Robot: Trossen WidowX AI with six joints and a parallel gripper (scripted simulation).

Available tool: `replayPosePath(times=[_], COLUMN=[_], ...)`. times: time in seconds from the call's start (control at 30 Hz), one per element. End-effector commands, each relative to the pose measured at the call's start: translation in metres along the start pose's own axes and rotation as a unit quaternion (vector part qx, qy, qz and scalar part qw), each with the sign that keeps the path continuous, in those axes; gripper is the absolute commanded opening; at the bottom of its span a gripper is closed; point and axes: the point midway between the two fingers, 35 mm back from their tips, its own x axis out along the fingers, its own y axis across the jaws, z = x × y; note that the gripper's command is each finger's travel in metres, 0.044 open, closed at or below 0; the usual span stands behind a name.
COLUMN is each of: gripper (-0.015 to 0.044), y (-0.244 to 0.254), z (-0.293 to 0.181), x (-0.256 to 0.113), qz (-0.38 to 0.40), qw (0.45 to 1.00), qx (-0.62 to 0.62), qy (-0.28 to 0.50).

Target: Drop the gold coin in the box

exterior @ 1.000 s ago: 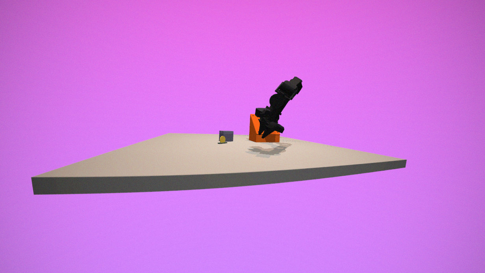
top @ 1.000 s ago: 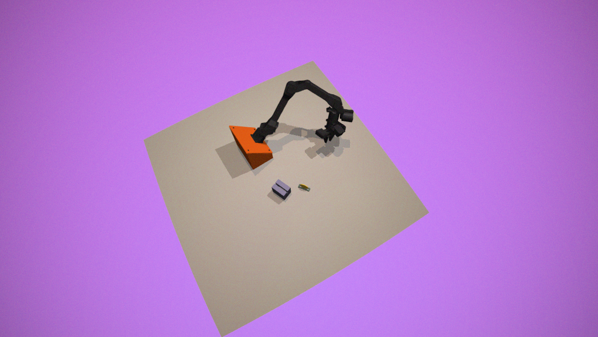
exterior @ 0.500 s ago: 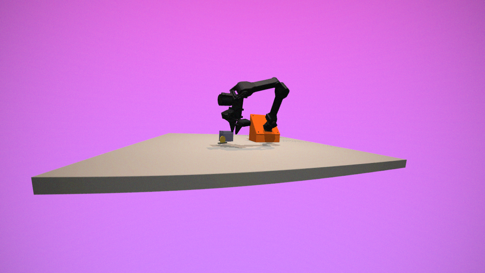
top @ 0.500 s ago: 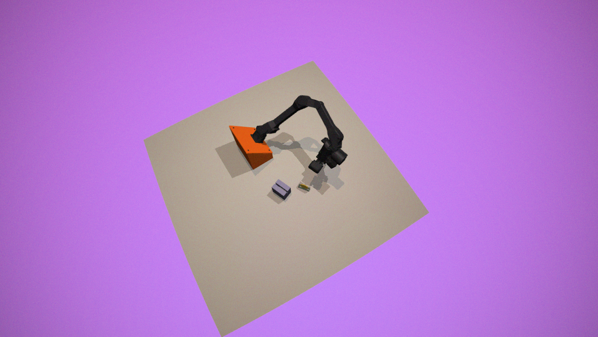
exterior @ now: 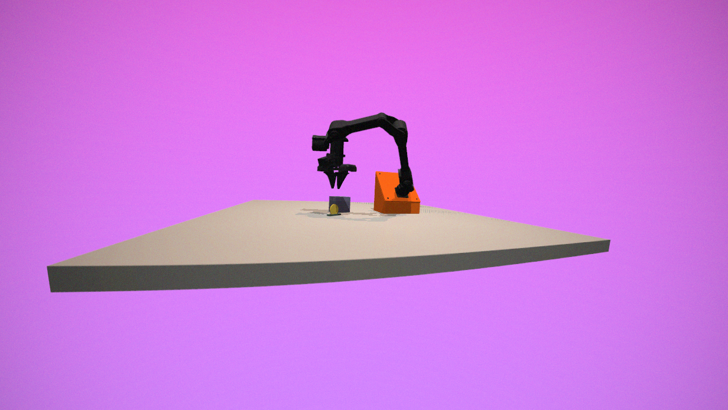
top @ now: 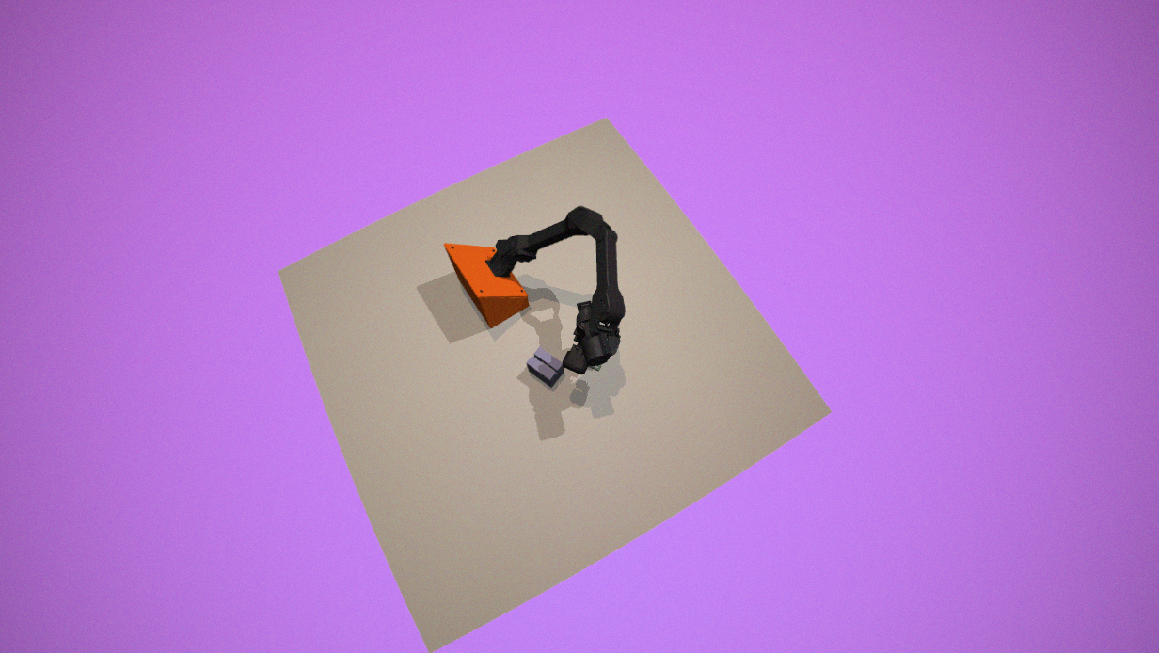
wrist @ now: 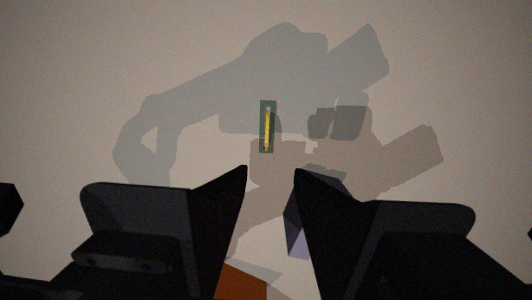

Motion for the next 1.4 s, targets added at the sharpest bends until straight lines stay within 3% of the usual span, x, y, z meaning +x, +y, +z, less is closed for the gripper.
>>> replayPosePath(times=[0.0,0.13,0.37,1.37], gripper=[0.0161,0.0161,0.0161,0.0161], y=[0.003,0.003,0.003,0.004], z=[0.004,0.005,0.007,0.007], x=[0.001,0.033,0.05,0.095], qz=[0.005,0.005,0.006,0.006], qw=[1.0,1.0,1.0,1.0], qx=[-0.012,-0.012,-0.013,-0.013], qy=[-0.003,-0.004,-0.004,-0.005])
